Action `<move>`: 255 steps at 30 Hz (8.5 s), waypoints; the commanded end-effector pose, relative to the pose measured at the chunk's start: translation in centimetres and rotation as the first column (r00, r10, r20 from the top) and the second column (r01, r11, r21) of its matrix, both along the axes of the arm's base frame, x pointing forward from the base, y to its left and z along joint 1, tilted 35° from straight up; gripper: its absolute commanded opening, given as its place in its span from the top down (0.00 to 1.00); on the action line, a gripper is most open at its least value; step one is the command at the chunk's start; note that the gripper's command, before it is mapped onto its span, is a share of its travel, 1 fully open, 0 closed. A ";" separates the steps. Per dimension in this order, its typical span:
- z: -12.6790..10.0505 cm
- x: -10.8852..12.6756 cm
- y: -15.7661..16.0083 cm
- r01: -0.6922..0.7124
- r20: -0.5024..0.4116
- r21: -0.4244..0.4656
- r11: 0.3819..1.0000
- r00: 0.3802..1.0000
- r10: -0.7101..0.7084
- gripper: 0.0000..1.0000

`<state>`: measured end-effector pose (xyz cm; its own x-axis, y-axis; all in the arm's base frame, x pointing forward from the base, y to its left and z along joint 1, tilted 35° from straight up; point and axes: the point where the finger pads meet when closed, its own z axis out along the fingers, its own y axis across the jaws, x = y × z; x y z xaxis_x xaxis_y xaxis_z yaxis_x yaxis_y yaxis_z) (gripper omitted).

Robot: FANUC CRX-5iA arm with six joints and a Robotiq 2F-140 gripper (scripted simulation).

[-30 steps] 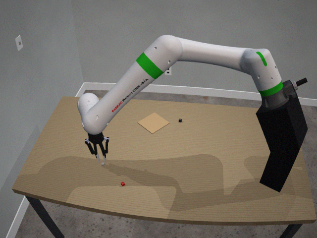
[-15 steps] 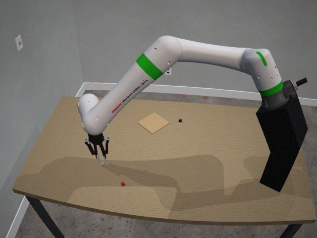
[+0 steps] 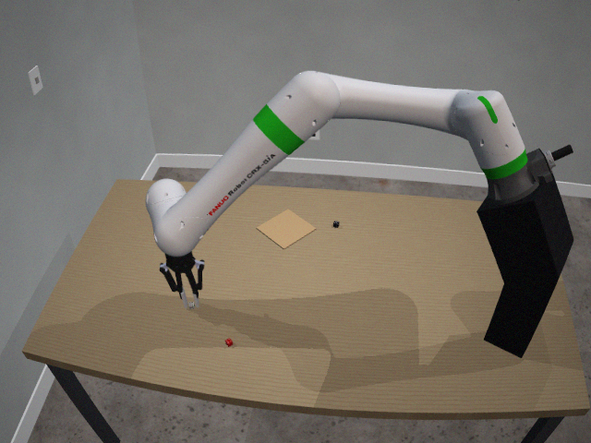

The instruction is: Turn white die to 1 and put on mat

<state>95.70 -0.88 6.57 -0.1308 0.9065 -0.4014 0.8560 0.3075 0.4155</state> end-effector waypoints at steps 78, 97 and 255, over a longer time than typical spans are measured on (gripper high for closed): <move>0.2 -0.1 0.1 0.000 0.000 0.000 1.000 1.000 0.000 0.84; 7.9 -4.8 2.8 0.000 0.000 0.000 1.000 1.000 0.000 0.84; 5.8 -27.7 -36.2 -0.313 -0.406 -0.880 -0.358 0.102 0.908 0.84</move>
<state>67.88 -37.07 12.51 0.0823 -0.5307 -0.8436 -0.4004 0.7575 -0.5156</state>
